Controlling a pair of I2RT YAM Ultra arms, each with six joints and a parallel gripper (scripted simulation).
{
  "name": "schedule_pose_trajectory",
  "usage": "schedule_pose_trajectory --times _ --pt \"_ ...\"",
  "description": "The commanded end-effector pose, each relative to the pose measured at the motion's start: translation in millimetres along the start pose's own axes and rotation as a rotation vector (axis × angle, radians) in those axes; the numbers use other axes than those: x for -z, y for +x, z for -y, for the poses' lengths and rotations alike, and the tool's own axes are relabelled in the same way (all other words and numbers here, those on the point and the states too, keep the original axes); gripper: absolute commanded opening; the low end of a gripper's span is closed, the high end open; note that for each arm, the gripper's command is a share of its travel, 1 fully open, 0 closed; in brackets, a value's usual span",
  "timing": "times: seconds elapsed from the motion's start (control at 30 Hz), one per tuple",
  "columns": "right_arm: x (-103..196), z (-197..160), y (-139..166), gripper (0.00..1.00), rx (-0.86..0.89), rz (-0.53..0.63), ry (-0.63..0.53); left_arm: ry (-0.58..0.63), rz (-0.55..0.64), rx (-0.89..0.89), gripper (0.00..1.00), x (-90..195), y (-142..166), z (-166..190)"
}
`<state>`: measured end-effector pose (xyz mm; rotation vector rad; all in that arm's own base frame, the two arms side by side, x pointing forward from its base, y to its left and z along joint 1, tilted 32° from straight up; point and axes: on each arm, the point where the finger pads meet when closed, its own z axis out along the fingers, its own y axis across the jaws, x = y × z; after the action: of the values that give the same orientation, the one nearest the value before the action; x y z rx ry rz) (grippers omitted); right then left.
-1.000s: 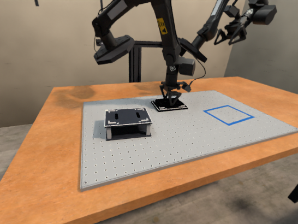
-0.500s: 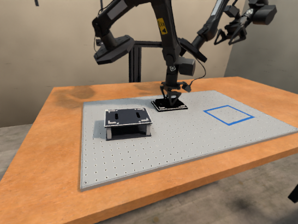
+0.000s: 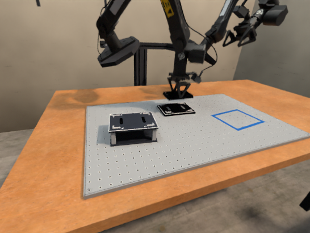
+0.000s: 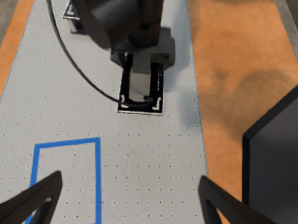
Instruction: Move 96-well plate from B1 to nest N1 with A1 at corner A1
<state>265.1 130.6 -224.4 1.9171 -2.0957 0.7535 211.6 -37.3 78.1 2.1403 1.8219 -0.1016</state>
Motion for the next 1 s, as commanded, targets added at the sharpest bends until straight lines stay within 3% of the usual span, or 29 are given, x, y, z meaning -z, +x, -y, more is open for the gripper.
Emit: schedule_pose_trajectory --times 0.0,0.27,0.43,0.6,0.97 --pt "30 -1 -2 0.79 -0.01 0.005 -0.017 -0.033 0.007 -0.026 1.0 10 -6 -8" --pt "27 13 10 0.79 0.038 0.0 0.017 -0.115 -0.043 -0.001 1.0 7 2 -33" --pt "26 48 55 0.79 0.074 -0.002 0.027 -0.264 -0.112 0.079 1.0 -30 6 -88" --pt "25 84 123 0.79 0.064 -0.02 -0.006 -0.454 -0.098 0.154 1.0 -75 -28 -136" --pt "27 134 194 0.79 0.005 -0.005 -0.022 -0.569 0.021 0.239 1.0 -157 -101 -129"
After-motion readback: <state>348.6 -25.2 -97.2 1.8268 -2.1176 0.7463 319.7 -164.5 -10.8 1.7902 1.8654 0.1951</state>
